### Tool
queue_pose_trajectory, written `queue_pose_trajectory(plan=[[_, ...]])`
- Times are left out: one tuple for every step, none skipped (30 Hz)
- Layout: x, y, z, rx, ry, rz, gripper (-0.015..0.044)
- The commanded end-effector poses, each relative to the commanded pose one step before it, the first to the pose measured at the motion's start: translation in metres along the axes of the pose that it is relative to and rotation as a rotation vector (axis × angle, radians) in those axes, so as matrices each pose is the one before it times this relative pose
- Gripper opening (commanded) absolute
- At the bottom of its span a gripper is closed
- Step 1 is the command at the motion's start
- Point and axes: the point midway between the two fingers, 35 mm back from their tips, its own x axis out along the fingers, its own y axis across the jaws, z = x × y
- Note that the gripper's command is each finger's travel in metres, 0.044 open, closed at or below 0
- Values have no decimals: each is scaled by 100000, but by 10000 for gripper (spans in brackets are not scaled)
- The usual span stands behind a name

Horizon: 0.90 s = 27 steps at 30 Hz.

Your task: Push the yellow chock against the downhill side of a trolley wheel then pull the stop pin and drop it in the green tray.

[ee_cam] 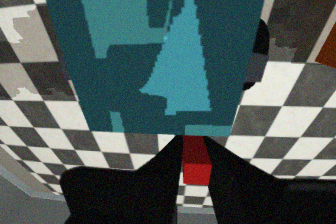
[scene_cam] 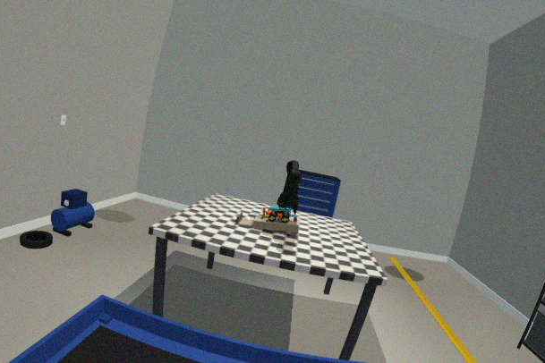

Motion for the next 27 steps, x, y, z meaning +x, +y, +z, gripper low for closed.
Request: queue_pose_trajectory(plan=[[-528,7,-119,-570,208,698,0],[-52,-2,-1,0,-2,0,0],[-53,-1,-1,0,-2,0,0],[-53,-1,-2,0,-2,0,0],[-52,0,-2,0,-2,0,0],[-53,0,-2,0,-2,0,0],[-53,0,-2,0,-2,0,0],[-53,0,-2,0,-2,0,0],[-53,0,-2,0,-2,0,0],[-53,0,-2,0,-2,0,0],[-54,0,-2,0,-2,0,0],[-54,0,-2,0,-2,0,0],[-53,0,-3,0,-1,0,0],[-53,0,-2,0,-2,0,0],[-53,1,-3,0,-2,0,0],[-54,0,-3,0,-2,0,0],[-54,0,-3,0,-2,0,0],[-53,1,-3,0,-1,0,0],[-53,0,-4,0,-1,0,0],[-53,1,-3,0,-1,0,0],[-53,1,-3,0,-1,0,0],[-53,1,-3,0,-1,0,0],[-52,1,-4,0,-1,0,0],[-52,1,-4,0,-1,0,0],[-52,1,-4,0,-1,0,0],[-53,1,-4,0,-1,0,0],[-53,1,-4,0,-1,0,0]])
